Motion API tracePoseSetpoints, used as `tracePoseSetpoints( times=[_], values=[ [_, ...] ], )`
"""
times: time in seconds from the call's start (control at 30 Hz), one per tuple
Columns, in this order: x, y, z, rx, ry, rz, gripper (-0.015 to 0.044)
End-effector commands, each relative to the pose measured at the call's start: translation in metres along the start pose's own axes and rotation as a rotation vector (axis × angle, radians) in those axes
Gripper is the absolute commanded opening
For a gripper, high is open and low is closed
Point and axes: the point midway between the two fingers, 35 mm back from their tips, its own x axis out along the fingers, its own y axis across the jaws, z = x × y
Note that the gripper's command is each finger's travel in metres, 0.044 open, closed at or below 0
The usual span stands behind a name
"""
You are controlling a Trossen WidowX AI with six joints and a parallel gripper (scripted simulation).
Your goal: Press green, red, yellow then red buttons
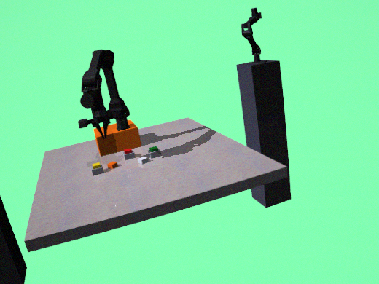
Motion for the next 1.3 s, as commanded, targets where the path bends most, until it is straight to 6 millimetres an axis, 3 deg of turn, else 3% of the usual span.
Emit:
tracePoseSetpoints(
  times=[0.0,0.1,0.2,0.33,0.5,1.27],
  values=[
    [-0.002,0.050,-0.033,-0.001,0.001,0.003,0.0020],
    [0.003,0.083,-0.065,-0.001,0.003,0.005,0.0020],
    [0.008,0.096,-0.082,-0.001,0.005,0.006,0.0020],
    [0.011,0.096,-0.082,-0.001,0.005,0.006,0.0020],
    [0.068,0.096,-0.082,-0.001,0.005,0.006,0.0020],
    [0.099,0.097,-0.083,-0.001,0.005,0.006,0.0020]
  ],
)
